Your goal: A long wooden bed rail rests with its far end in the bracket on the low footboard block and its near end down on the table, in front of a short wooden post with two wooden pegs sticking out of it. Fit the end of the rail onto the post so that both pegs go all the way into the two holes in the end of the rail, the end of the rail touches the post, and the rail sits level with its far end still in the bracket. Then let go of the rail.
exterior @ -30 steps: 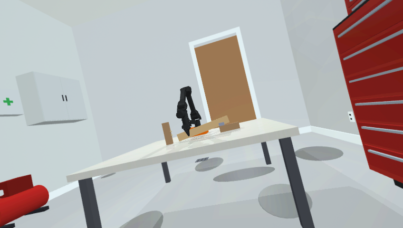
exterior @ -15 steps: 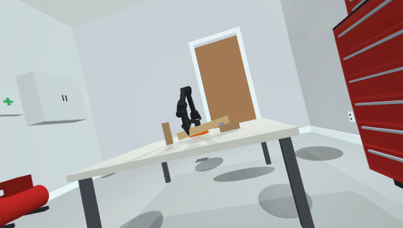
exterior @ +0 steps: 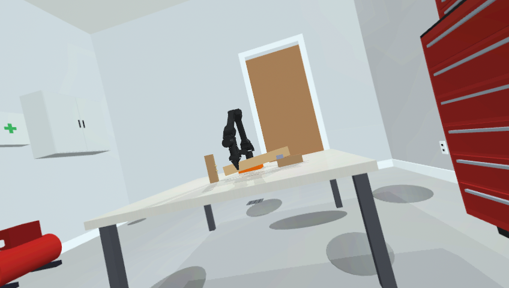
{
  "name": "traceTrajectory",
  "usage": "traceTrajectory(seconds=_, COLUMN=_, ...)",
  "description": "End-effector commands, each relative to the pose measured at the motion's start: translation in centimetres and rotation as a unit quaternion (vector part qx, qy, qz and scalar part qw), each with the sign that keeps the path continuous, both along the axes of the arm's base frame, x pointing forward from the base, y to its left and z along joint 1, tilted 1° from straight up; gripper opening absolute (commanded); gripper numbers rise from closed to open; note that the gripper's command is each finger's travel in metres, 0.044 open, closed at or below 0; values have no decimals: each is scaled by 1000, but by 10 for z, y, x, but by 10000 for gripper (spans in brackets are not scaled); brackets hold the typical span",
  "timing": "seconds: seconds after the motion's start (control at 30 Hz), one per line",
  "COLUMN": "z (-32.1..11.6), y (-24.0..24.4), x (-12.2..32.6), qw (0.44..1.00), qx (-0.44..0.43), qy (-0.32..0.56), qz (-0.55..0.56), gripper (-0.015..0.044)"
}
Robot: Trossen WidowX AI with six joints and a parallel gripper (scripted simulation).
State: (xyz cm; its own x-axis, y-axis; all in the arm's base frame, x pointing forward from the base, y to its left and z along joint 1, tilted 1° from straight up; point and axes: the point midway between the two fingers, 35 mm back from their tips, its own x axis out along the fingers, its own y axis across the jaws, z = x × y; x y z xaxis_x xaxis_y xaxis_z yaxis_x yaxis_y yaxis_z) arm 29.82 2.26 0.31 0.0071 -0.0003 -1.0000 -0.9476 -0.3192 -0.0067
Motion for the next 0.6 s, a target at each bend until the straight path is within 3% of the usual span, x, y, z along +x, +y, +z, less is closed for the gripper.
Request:
traceTrajectory(seconds=0.0, z=6, y=2, x=3, qw=1000, qx=5, qy=-7, qz=0, gripper=0)
traceTrajectory(seconds=0.57, z=15, y=2, x=3, qw=1000, qx=5, qy=-7, qz=0, gripper=0)
